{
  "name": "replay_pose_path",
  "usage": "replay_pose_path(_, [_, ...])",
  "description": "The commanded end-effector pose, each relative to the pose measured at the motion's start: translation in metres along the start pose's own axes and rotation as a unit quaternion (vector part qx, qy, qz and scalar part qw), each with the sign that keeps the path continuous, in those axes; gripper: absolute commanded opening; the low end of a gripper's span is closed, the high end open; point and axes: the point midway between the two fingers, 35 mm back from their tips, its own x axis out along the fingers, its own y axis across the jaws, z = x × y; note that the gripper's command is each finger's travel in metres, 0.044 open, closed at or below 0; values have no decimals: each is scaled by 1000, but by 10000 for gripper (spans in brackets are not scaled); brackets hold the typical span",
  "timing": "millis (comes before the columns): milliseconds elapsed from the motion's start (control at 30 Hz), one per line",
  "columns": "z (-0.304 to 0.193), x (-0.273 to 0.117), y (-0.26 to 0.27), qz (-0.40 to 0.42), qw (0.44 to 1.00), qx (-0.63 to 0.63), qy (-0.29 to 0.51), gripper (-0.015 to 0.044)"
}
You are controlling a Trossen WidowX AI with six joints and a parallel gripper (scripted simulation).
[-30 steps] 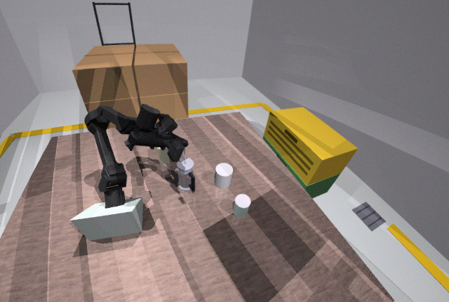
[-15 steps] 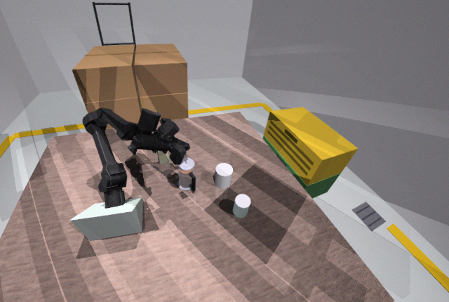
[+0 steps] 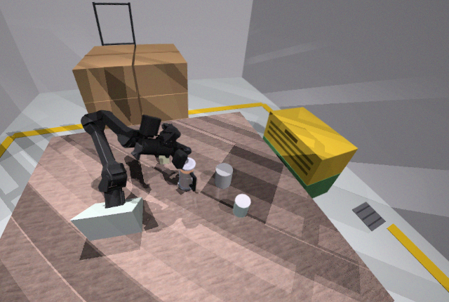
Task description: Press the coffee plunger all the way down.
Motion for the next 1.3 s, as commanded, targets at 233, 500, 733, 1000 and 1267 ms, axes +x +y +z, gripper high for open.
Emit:
replay_pose_path(233, [-33, 16, 1, 6, 1000, 25, 12, 120])
replay_pose_path(500, [-39, 26, 3, 10, 1000, 27, 6, 120])
replay_pose_path(733, [-36, 30, 3, 10, 1000, 26, 5, 120])
replay_pose_path(1000, [-34, 32, 0, 10, 1000, 26, 5, 120])
replay_pose_path(1267, [-34, 33, -1, 10, 1000, 26, 5, 120])
